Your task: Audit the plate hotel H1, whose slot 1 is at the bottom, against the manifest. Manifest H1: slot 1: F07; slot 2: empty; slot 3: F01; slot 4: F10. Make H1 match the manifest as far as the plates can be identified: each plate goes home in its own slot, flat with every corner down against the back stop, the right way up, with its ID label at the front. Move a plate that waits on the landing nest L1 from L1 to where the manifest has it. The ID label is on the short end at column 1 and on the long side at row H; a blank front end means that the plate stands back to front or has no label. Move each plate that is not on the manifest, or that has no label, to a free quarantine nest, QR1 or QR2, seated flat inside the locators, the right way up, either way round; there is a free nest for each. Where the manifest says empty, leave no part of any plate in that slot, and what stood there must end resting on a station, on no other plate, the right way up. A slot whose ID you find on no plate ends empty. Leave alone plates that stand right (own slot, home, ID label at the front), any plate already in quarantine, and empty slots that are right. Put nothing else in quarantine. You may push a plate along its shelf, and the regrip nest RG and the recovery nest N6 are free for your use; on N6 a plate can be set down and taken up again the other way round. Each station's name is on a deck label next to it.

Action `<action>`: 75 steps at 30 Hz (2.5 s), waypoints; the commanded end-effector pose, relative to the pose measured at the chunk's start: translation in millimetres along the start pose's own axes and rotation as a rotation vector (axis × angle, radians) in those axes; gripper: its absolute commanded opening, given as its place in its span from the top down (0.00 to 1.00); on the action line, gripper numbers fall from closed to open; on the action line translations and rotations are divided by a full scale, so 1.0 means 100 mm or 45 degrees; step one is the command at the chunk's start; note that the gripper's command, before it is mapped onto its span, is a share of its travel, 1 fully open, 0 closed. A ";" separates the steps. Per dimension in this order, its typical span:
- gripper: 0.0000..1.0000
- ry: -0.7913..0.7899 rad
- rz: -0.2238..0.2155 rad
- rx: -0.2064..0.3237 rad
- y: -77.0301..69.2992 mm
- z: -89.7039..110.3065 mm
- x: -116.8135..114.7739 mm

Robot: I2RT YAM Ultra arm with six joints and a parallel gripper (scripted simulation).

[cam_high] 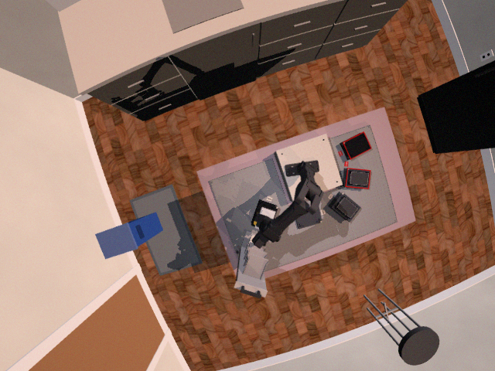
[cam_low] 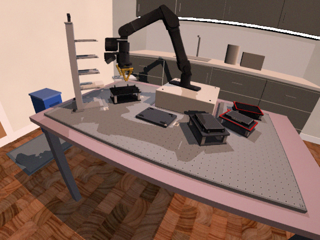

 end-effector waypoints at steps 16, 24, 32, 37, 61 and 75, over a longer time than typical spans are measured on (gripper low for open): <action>0.14 0.002 0.000 -0.003 -0.41 0.01 0.00; 0.14 0.002 0.000 -0.003 -0.57 0.01 0.00; 0.14 0.002 0.000 -0.003 -0.78 0.01 0.00; 0.14 0.002 0.000 -0.003 -0.86 0.01 0.00; 0.14 -0.126 -0.001 -0.003 -1.20 0.01 0.20; 0.14 -0.380 -0.002 -0.003 -1.20 0.01 0.60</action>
Point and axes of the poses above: the point where the finger pads meet when closed, its own y axis out along the fingers, its own x axis across the jaws, z = x × y, the point moved 8 cm from there along -y, back along the fingers, and after that the axes turned 3 degrees about y, right-handed, at the moved point
